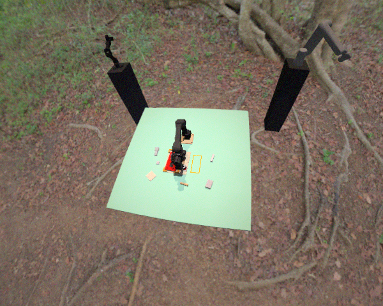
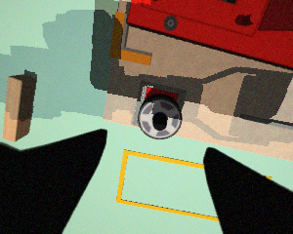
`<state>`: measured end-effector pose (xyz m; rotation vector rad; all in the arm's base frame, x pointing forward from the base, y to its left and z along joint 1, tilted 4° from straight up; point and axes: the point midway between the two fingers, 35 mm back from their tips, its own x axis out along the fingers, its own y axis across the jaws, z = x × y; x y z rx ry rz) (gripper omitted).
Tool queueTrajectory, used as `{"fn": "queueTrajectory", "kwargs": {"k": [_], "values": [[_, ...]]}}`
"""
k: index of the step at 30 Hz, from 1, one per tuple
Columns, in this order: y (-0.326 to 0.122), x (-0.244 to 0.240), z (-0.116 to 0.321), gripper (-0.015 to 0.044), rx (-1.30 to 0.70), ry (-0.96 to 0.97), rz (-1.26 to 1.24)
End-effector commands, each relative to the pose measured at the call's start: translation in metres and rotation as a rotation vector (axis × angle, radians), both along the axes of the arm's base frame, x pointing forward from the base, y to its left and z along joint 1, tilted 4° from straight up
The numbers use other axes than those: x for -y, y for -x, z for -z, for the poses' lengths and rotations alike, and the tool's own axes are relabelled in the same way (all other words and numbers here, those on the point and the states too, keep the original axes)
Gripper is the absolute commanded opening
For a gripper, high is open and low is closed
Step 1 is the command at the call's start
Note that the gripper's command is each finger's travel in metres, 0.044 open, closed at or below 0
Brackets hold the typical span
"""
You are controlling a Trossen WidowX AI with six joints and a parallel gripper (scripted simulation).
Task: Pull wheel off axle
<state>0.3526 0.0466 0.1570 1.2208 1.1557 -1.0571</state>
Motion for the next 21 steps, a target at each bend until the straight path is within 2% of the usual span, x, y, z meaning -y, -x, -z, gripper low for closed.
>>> {"fn": "queueTrajectory", "kwargs": {"k": [1, 8, 15, 19, 21], "values": [[-0.002, -0.001, 0.026, 0.0300, -0.020, -0.001, 0.005], [-0.005, -0.003, 0.065, 0.0300, -0.020, -0.001, 0.005], [-0.005, -0.003, 0.066, 0.0300, -0.020, -0.001, 0.005], [-0.005, -0.002, 0.063, 0.0195, -0.016, 0.002, 0.000], [-0.005, -0.002, 0.063, 0.0182, -0.016, 0.002, 0.000]]}}
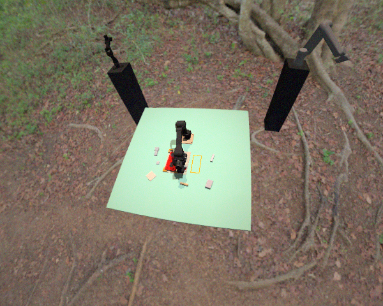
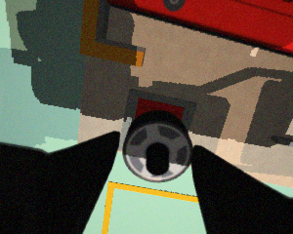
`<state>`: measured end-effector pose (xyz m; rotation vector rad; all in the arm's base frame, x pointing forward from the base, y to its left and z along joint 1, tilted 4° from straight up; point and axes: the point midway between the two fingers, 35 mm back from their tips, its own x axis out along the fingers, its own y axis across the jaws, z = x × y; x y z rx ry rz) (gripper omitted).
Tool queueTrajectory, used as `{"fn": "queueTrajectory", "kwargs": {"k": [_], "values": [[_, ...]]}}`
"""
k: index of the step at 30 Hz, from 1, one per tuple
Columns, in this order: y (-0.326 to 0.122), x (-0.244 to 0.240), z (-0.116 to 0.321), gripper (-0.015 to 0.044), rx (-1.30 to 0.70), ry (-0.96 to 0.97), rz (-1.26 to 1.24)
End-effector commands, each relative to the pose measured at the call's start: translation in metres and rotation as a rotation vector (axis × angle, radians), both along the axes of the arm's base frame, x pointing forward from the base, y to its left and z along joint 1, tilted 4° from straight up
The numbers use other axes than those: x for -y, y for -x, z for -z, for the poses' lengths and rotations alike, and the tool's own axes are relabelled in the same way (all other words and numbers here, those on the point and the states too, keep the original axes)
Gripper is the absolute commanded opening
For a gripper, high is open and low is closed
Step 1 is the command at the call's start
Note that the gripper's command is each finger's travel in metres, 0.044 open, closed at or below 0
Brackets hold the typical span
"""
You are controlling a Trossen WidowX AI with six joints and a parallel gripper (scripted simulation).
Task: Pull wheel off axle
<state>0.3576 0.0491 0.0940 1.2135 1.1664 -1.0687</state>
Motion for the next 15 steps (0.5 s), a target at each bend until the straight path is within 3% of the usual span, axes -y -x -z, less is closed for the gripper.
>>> {"fn": "queueTrajectory", "kwargs": {"k": [1, 6, 11, 15], "values": [[0.0001, 0.0000, -0.0003, 0.0175, 0.000, 0.000, 0.000], [0.0001, 0.0000, -0.0003, 0.0142, 0.000, 0.000, 0.000], [0.0001, 0.0000, -0.0011, 0.0010, 0.000, 0.000, 0.000], [0.0002, 0.0000, -0.0024, 0.0000, -0.001, 0.000, 0.000]]}}
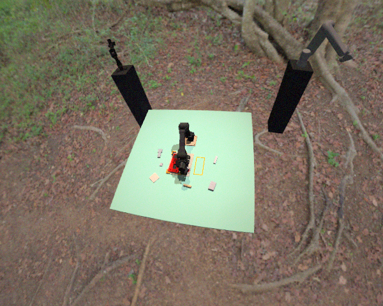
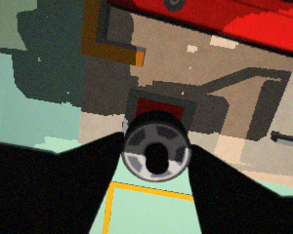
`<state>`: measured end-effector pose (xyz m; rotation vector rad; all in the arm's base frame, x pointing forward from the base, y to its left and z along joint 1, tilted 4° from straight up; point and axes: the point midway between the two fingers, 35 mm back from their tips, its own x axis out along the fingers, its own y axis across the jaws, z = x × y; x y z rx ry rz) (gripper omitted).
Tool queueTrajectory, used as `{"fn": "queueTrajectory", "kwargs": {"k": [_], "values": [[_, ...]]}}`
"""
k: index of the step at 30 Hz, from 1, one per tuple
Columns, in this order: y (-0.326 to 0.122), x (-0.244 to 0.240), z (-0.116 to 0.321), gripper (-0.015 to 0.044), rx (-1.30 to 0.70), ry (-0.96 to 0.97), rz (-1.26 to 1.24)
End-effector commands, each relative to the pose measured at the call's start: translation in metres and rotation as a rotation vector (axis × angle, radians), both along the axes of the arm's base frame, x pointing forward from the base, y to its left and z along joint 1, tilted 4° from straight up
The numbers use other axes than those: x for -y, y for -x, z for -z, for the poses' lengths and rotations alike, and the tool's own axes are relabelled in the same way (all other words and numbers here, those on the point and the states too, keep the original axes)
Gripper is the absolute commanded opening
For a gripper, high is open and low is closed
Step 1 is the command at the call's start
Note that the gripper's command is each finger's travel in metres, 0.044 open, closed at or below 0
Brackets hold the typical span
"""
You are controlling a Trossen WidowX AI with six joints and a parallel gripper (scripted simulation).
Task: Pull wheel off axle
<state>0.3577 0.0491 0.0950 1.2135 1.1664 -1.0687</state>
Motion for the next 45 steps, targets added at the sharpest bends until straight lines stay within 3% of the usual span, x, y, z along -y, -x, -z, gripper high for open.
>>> {"fn": "queueTrajectory", "kwargs": {"k": [1, 45], "values": [[0.000, 0.000, -0.002, 0.0000, -0.001, 0.000, 0.000], [0.001, 0.000, -0.016, 0.0000, -0.002, -0.001, 0.002]]}}
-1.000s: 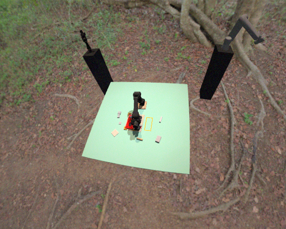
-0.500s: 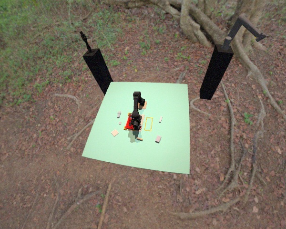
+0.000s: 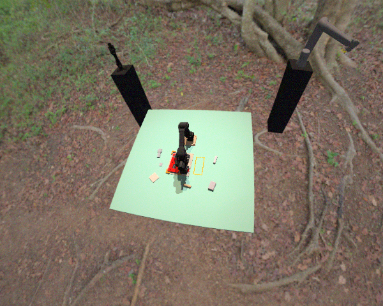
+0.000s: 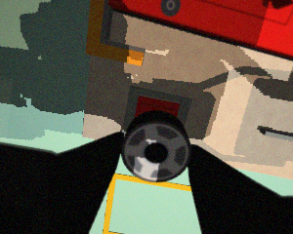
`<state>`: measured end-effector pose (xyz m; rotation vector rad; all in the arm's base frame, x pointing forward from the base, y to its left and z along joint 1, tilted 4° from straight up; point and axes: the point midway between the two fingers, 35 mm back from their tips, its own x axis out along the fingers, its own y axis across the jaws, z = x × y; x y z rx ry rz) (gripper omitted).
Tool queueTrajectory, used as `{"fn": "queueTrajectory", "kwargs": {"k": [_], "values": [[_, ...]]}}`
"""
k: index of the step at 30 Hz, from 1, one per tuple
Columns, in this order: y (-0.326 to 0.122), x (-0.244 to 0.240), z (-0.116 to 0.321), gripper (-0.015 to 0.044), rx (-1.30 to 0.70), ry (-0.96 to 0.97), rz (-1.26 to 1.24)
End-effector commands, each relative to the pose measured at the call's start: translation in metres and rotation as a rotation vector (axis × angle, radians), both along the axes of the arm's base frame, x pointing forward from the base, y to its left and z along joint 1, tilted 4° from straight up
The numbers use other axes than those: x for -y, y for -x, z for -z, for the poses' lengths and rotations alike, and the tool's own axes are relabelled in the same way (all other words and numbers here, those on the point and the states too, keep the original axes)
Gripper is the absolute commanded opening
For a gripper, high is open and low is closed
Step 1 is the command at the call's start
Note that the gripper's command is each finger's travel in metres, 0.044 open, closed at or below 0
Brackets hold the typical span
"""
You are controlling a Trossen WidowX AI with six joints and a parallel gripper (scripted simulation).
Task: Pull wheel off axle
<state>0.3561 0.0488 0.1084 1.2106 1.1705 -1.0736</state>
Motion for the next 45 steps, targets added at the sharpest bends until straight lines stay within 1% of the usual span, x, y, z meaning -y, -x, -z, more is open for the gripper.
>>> {"fn": "queueTrajectory", "kwargs": {"k": [1, 45], "values": [[0.000, 0.000, -0.003, 0.0000, 0.004, -0.002, 0.002], [0.002, 0.000, -0.017, 0.0000, 0.002, -0.002, 0.004]]}}
